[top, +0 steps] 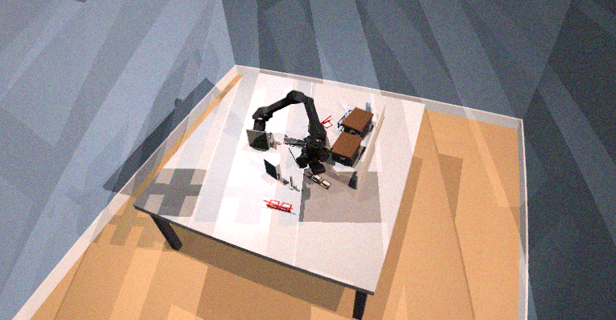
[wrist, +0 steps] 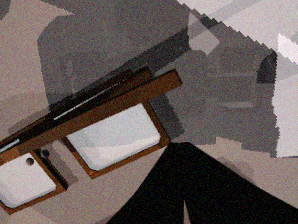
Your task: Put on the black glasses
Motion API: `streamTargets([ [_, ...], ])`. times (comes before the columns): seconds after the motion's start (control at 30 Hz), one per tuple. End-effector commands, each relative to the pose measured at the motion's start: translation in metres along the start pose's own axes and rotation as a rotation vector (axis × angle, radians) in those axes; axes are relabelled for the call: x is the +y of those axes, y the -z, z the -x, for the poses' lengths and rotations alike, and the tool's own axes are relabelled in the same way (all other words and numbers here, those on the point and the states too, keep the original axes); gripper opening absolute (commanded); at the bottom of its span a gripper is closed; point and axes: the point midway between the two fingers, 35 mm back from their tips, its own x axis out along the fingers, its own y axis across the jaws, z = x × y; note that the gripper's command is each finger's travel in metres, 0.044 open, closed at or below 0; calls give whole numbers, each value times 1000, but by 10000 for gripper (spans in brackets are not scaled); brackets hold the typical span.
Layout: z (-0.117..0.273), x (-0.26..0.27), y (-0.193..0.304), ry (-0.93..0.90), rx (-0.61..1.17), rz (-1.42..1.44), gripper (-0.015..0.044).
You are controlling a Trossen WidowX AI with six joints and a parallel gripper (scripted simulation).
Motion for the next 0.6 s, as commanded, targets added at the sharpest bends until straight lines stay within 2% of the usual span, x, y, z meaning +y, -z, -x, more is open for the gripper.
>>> streamTargets([
  [0.0, -1, 2, -1, 4, 0, 1, 0],
  [0.57, -1, 9, -1, 3, 0, 1, 0],
])
